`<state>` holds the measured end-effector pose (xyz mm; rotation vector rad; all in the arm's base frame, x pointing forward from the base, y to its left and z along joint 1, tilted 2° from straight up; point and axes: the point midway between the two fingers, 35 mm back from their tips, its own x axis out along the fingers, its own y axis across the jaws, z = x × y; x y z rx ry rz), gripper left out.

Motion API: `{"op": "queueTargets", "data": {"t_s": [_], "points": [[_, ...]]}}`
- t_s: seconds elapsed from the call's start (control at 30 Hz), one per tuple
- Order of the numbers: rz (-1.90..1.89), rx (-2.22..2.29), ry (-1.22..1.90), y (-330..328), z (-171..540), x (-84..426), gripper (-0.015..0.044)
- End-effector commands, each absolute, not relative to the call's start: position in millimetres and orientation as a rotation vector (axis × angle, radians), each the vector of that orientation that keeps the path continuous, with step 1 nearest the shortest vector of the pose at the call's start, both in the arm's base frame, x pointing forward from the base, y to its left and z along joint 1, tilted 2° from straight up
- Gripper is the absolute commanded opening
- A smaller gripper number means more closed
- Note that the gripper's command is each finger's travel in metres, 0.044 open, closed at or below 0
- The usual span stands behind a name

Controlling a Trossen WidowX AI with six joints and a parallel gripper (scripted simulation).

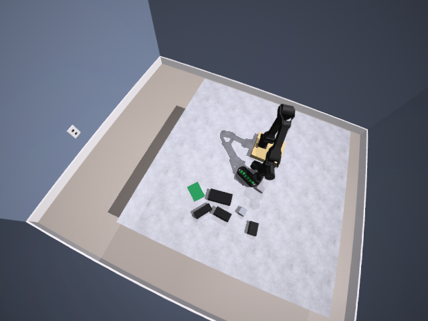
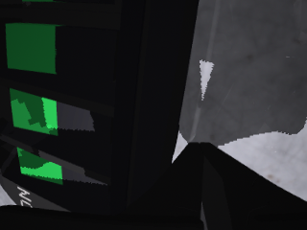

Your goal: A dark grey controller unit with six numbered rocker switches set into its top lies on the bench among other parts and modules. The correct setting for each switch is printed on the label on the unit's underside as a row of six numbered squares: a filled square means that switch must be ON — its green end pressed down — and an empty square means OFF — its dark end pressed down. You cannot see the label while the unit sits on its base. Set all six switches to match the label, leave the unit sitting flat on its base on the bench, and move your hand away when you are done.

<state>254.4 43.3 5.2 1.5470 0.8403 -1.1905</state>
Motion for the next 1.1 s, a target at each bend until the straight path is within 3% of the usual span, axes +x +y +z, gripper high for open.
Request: {"op": "queueTargets", "data": {"t_s": [0.0, 0.23, 0.53, 1.07], "points": [[-1.186, 1.548, 0.825, 39.7, 6.2, 263.8, 0.0], [-1.185, 1.548, 0.824, 37.0, 6.3, 272.4, 0.0], [-1.187, 1.548, 0.827, 46.6, 57.6, 225.8, 0.0], [-1.184, 1.549, 0.824, 44.9, 58.6, 258.6, 0.0]]}}
